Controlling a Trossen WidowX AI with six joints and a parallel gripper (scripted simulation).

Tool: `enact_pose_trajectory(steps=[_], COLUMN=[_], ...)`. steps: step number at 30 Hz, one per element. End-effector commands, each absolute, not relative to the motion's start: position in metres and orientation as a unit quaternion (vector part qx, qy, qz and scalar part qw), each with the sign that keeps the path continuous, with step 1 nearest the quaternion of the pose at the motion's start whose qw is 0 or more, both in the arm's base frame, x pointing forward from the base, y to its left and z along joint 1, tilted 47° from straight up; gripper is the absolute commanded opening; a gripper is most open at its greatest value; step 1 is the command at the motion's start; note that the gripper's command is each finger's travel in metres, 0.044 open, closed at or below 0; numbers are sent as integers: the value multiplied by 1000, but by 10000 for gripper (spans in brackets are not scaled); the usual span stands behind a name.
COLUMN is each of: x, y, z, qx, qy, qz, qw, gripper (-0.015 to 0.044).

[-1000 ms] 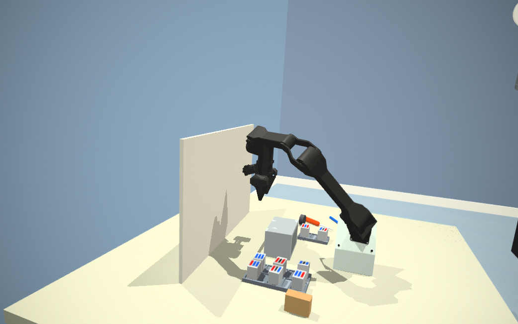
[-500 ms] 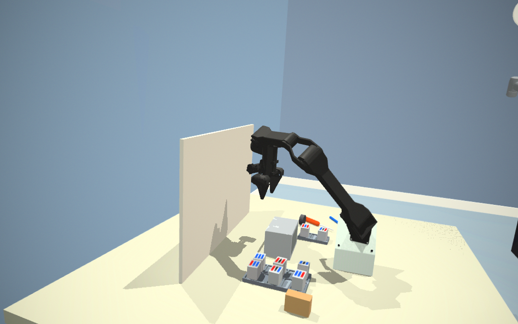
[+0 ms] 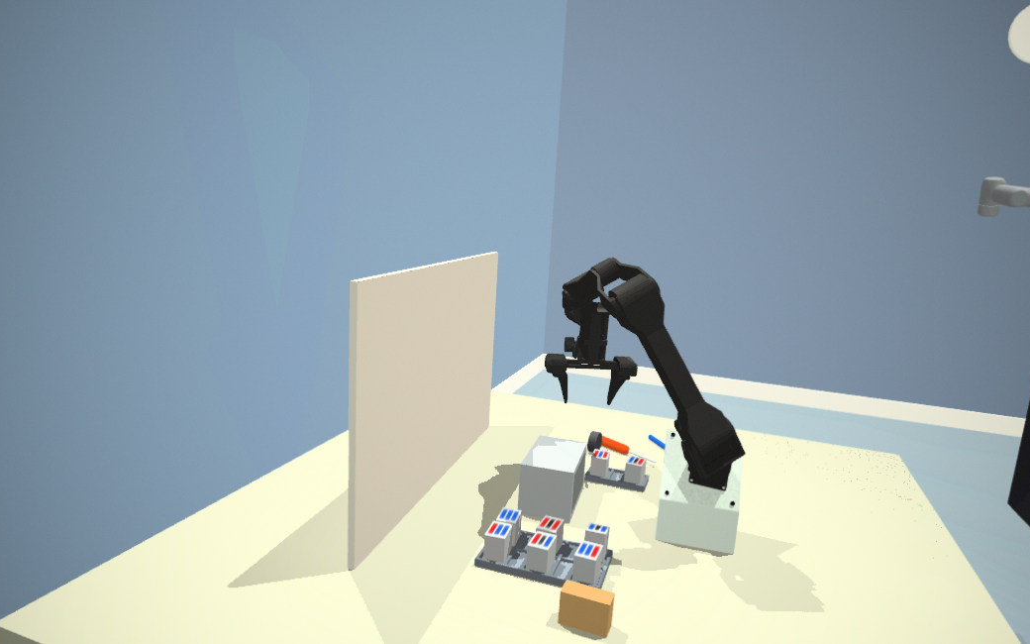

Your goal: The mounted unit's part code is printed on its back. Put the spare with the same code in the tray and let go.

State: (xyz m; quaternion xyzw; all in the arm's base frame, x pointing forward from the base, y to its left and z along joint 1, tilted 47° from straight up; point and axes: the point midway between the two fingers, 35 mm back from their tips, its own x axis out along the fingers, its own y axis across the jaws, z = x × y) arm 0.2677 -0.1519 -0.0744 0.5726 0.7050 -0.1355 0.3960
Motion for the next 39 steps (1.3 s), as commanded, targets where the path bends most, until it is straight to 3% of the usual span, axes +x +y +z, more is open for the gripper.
enact_pose_trajectory(steps=[1, 10, 16, 39], x=[225, 225, 226, 227], y=[-149, -149, -118, -102], z=[-106, -106, -128, -144], qx=[633, 633, 633, 633], qy=[678, 678, 678, 678], qz=[-253, -253, -252, -252], qw=[276, 276, 275, 276], gripper=[440, 440, 300, 300])
